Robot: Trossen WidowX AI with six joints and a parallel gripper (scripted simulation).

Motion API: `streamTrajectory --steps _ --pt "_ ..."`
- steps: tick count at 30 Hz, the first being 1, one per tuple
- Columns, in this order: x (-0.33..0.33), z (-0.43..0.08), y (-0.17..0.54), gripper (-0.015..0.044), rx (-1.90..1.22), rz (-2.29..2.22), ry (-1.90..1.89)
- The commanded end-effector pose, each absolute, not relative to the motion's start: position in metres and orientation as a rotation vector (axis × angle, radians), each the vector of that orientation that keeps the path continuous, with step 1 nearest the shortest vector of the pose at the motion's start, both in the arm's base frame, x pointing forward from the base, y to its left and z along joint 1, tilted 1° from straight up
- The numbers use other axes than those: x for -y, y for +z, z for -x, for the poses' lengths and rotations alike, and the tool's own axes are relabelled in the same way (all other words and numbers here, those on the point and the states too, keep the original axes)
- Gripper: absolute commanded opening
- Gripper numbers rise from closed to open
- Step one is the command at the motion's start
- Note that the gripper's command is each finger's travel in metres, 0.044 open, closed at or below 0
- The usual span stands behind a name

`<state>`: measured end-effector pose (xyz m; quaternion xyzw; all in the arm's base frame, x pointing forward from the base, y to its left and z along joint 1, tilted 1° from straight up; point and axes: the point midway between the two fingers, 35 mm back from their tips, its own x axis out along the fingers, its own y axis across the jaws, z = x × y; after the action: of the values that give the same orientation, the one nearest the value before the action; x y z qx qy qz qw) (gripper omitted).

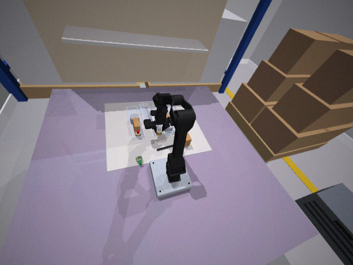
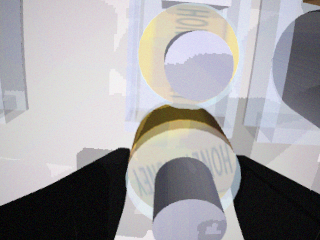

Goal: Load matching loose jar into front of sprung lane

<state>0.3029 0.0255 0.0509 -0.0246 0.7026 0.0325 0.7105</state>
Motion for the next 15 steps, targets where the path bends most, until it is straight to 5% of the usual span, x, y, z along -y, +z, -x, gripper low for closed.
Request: streamTrajectory --steps 1,15 --pt "-0.0258 -0.3104 0.0494 0.0000 -1.547 0.058 0.073" --pt "-0.0264 -0.3171 0.0488 0.0000 -1.547 0.058 0.073"
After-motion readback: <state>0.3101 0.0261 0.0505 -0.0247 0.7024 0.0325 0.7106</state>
